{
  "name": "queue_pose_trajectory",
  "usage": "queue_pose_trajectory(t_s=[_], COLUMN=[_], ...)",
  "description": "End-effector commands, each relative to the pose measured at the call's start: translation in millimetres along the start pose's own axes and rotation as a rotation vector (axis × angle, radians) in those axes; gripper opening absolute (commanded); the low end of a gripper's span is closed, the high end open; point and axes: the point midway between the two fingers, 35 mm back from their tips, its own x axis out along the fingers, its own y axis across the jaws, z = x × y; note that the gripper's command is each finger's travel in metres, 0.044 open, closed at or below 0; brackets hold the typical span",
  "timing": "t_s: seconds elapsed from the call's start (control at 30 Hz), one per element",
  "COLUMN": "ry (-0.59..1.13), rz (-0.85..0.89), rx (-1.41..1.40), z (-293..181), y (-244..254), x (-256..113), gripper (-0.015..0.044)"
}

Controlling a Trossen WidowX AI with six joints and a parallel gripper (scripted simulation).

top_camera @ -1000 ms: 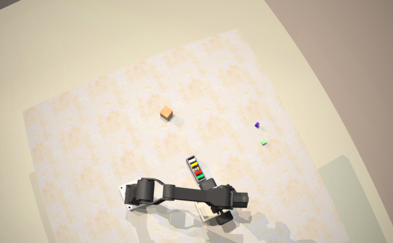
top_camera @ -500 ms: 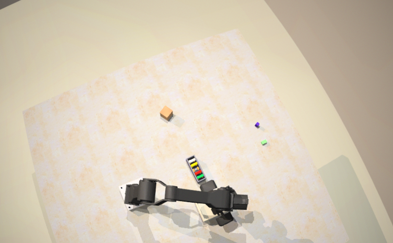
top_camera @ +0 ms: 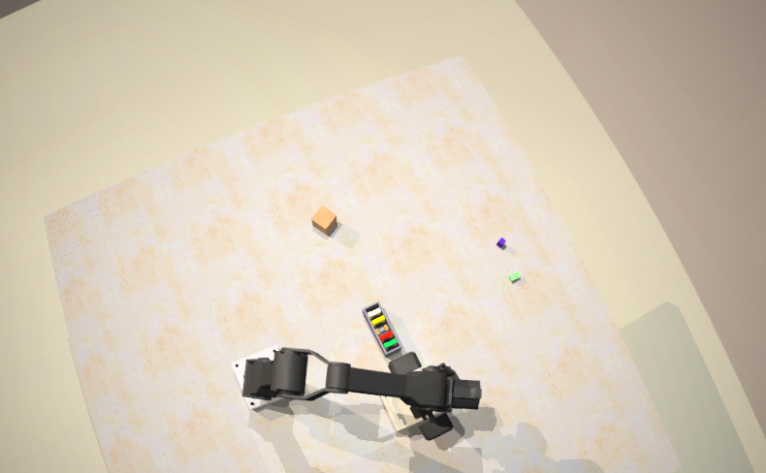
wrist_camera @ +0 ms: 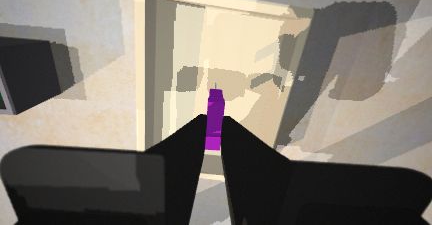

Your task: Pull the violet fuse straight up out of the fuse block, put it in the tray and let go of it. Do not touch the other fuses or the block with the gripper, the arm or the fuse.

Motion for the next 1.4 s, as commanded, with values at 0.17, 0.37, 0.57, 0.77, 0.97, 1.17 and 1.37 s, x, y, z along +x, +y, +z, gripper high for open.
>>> queue_pose_trajectory(t_s=[0.17,0.37,0.57,0.77,0.97,1.17,1.37], ry=[-0.001,-0.001,-0.001,-0.001,0.002,0.002,0.002], rz=[0.0,0.0,0.005,0.005,0.001,0.001,0.001], rx=[0.0,0.0,-0.004,-0.004,-0.002,-0.002,-0.002], z=[0.1,0.2,-0.4,-0.4,-1.0,-1.0,-1.0], y=[-0.1,-0.1,0.8,0.8,0.1,0.1,0.1], x=[-0.5,-2.6,-37.7,-37.7,-37.0,-37.0,-37.0], gripper=[0.0184,0.033,0.033,0.033,0.033,0.033,0.033])
